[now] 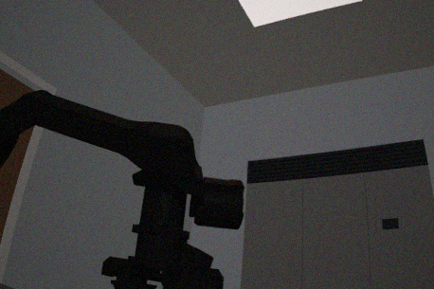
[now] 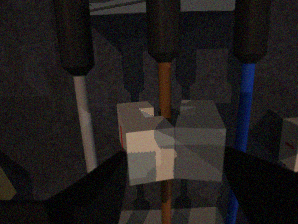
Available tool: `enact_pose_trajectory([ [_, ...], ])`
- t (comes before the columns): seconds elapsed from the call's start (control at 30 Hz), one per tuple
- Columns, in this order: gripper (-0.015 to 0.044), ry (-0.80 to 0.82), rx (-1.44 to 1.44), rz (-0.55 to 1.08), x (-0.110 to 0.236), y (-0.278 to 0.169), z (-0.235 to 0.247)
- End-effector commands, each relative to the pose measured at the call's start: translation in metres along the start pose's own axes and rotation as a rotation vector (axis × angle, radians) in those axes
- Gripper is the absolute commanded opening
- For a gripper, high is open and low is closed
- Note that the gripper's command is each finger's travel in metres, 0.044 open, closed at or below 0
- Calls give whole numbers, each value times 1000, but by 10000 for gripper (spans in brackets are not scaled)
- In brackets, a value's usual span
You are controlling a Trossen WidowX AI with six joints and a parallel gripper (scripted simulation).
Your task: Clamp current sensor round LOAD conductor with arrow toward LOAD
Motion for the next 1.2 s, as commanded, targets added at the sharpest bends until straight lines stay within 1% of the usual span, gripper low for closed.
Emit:
enact_pose_trajectory([
  [0.0, 0, -4, 3, 3, -6, -1, -1],
  [0.67, 0, -5, 4, 5, -38, -2, 0],
  [1.17, 0, 0, 3, 4, -35, 0, 0],
])
Point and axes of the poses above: the point midway between the two fingers, 35 mm back from their tips, its own x axis back along the fingers, its own z axis across the jaws, y = z × x, the point moved 7 cm from there along x, back along the fingers, and after that the axes turned 4 degrees about x, right-handed, at the moved point
